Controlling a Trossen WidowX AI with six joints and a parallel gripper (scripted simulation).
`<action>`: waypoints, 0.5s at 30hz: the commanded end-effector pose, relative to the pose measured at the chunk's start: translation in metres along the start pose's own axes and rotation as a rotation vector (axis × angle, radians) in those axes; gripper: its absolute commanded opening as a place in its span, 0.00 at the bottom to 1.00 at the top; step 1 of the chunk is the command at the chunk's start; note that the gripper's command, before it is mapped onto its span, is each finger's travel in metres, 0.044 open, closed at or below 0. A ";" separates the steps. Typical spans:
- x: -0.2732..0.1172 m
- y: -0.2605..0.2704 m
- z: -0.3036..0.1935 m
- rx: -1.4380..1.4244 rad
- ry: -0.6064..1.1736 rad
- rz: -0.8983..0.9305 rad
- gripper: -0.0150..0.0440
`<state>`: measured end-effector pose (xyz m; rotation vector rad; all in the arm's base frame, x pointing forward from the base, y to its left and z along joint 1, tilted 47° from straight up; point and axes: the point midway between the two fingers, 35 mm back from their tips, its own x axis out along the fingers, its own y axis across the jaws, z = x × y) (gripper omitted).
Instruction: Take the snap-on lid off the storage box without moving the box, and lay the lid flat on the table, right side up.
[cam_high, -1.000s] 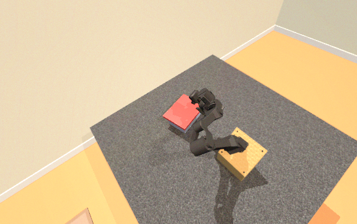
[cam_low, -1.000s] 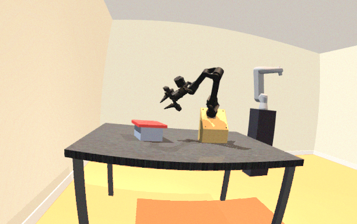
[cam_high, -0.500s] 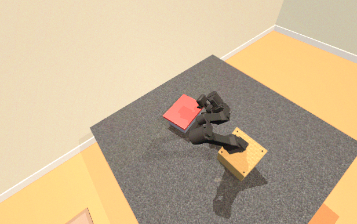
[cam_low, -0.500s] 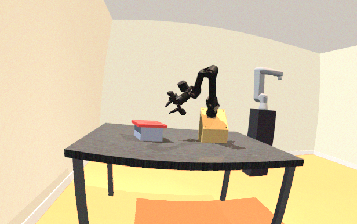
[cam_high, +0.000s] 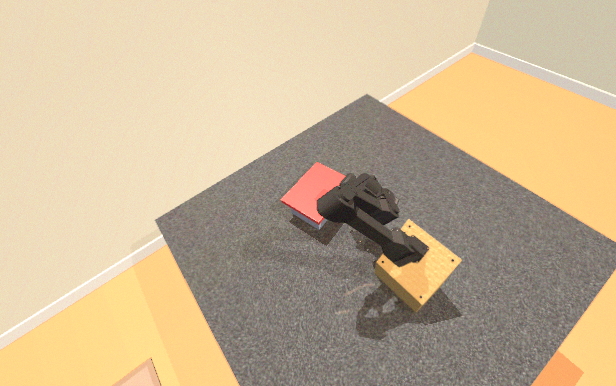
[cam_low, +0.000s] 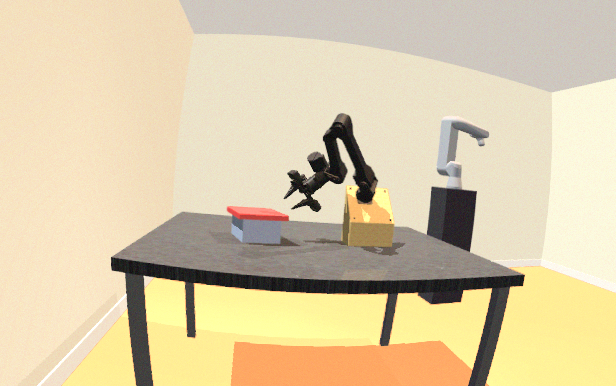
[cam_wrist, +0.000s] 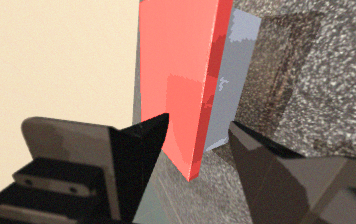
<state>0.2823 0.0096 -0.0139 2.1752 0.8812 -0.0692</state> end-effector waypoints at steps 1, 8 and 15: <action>0.004 -0.001 0.000 0.004 -0.003 -0.002 0.65; 0.014 0.000 0.001 0.003 -0.005 -0.005 0.65; 0.025 0.000 0.002 0.002 -0.006 -0.007 0.65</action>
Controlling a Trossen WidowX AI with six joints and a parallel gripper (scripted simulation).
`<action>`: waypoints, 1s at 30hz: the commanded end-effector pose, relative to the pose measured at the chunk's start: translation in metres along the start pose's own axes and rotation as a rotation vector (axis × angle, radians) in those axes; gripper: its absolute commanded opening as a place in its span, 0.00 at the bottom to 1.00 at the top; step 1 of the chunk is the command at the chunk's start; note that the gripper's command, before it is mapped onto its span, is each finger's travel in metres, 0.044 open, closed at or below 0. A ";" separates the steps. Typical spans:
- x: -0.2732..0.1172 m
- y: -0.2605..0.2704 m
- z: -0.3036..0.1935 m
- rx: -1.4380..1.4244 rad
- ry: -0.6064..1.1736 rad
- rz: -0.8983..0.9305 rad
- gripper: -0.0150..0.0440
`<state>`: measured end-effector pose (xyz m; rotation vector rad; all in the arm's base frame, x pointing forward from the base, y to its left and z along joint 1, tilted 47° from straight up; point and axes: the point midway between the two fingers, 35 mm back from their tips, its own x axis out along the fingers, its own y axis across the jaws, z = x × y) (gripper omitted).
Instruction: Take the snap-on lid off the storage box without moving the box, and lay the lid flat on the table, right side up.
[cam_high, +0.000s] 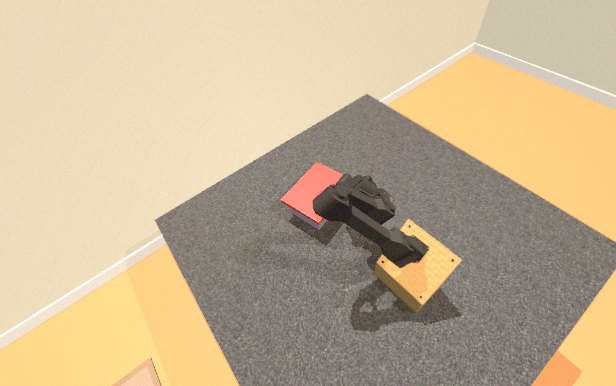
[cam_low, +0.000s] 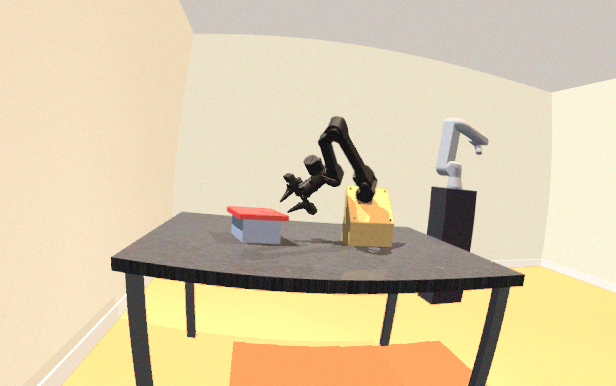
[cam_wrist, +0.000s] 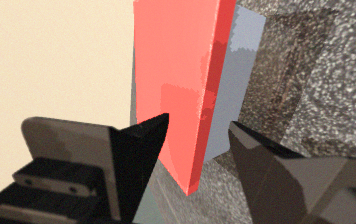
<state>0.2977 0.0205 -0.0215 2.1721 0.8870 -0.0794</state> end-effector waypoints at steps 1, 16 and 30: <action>0.006 0.001 0.001 0.000 -0.001 0.000 0.65; 0.030 0.001 0.000 0.001 0.001 0.003 0.65; 0.048 0.000 -0.003 0.005 0.007 0.010 0.61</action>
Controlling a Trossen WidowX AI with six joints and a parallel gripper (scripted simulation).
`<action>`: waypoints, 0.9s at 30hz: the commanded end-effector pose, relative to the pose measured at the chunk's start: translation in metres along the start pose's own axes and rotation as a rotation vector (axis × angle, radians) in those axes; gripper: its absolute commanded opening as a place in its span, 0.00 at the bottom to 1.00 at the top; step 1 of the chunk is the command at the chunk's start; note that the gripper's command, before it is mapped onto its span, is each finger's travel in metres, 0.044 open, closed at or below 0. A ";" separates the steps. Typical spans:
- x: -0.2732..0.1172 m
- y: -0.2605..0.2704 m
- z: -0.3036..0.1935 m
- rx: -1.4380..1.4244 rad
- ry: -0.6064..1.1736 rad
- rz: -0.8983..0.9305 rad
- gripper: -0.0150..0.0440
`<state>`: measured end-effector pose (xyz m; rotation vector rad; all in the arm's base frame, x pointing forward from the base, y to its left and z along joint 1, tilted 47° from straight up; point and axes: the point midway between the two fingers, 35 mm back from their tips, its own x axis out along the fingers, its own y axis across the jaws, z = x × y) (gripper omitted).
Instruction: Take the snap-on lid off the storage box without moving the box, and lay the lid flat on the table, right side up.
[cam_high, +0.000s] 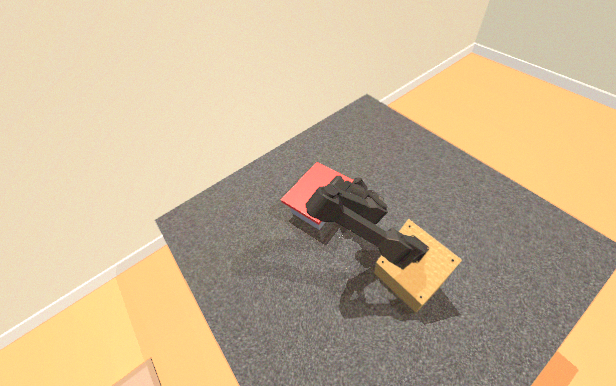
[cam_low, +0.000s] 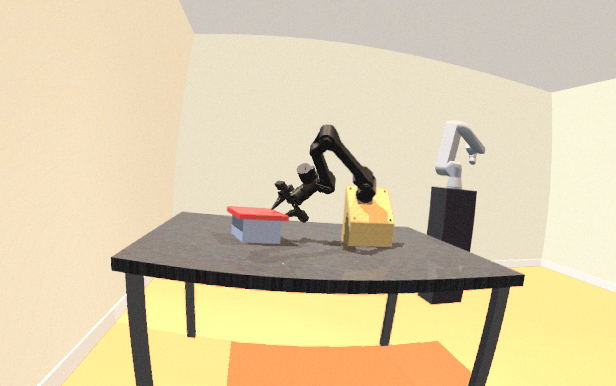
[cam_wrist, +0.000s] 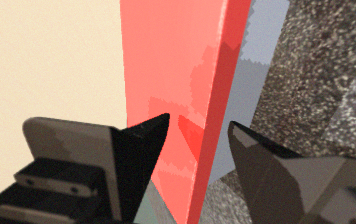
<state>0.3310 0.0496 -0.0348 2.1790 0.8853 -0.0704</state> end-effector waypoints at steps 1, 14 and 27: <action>0.003 0.001 0.000 0.002 -0.001 0.004 0.56; 0.003 0.001 0.000 0.002 -0.001 0.004 0.35; 0.001 0.001 0.000 0.000 0.001 0.002 0.25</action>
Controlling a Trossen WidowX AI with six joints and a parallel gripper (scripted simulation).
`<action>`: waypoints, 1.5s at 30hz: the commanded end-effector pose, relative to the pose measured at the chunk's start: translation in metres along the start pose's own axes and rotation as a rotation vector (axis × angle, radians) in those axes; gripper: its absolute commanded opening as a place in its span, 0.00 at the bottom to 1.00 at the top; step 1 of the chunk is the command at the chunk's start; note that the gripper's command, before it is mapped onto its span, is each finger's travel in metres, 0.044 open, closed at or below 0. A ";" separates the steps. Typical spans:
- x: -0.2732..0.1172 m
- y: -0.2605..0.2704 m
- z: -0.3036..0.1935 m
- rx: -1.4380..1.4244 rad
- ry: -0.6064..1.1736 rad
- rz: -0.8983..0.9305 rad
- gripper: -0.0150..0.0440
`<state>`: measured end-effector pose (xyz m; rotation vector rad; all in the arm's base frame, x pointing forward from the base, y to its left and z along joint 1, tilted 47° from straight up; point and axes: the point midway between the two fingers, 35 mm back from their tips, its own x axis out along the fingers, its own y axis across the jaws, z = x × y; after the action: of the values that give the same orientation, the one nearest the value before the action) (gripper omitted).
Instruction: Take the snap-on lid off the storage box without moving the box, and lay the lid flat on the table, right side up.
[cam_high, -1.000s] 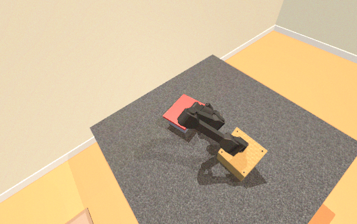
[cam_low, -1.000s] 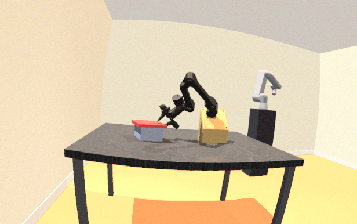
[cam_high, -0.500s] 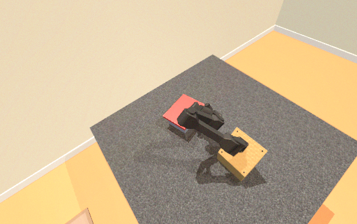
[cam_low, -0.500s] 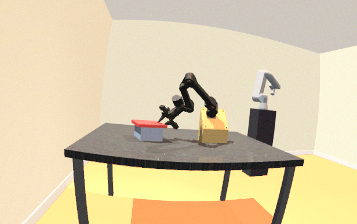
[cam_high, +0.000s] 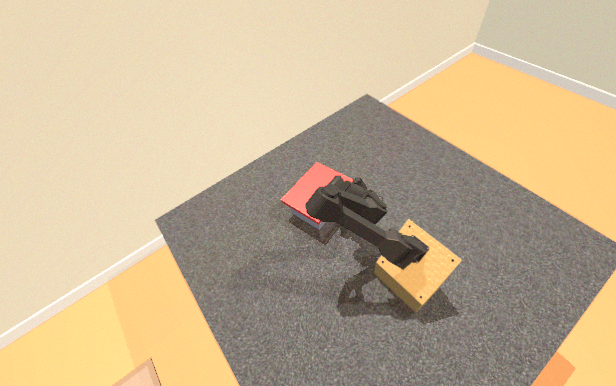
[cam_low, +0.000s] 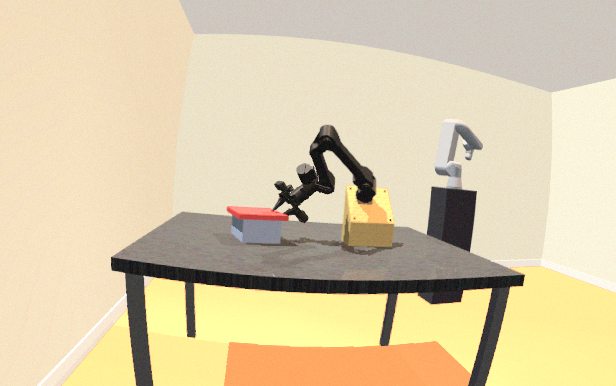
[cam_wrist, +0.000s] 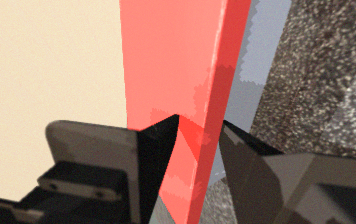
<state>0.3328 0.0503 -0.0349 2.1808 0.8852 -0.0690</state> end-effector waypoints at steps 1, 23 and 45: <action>-0.001 0.001 0.000 -0.001 0.000 0.001 0.25; -0.005 0.004 0.000 -0.001 0.000 0.001 0.25; -0.008 0.007 0.000 -0.002 0.000 0.001 0.25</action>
<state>0.3309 0.0441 -0.0288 2.1821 0.8860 -0.0708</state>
